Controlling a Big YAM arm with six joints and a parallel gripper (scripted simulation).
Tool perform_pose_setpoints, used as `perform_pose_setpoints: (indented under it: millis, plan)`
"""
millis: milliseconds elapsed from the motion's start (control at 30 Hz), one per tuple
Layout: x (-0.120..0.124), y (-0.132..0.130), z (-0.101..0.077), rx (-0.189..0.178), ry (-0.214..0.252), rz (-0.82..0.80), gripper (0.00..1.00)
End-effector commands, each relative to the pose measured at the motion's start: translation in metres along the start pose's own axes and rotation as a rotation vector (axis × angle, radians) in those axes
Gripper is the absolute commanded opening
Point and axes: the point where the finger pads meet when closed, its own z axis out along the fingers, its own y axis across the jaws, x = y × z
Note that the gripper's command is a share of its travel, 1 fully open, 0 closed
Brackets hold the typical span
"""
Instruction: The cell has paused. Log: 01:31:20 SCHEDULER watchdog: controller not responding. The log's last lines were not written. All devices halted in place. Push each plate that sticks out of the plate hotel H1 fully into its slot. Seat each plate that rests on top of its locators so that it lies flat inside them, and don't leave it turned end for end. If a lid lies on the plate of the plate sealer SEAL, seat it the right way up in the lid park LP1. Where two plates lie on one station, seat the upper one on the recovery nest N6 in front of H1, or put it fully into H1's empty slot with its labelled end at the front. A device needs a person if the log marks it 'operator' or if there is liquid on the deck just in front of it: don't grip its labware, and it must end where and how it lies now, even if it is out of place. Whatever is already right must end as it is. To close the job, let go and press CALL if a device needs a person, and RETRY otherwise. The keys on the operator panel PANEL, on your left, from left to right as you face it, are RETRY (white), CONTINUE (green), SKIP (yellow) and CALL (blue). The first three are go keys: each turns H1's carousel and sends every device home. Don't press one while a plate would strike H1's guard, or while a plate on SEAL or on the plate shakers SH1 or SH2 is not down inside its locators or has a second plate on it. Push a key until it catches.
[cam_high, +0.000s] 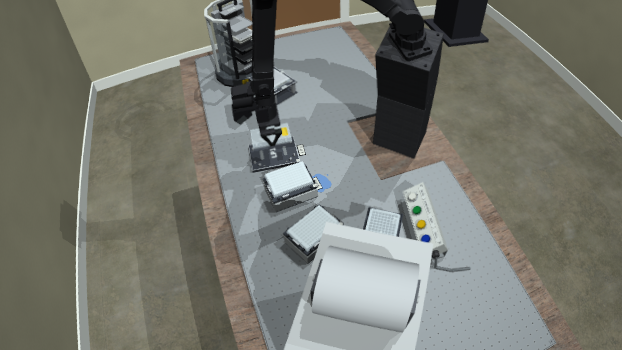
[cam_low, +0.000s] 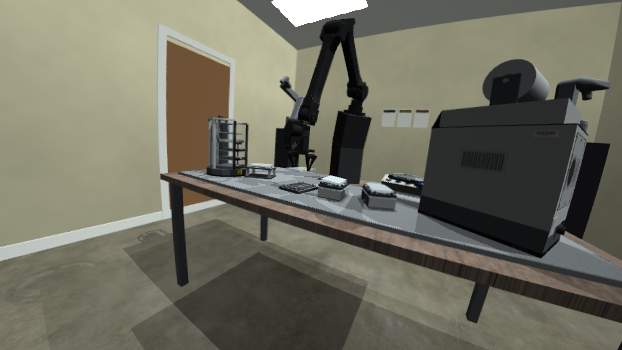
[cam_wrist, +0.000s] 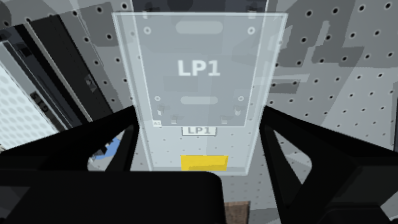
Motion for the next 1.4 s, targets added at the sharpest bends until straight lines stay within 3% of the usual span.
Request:
perform_pose_setpoints:
  millis: [0,1367]
  plan:
    - [-0.005,0.005,0.011,0.001,-0.007,-0.004,0.84]
    - [-0.002,0.005,0.048,0.001,-0.004,-0.004,0.84]
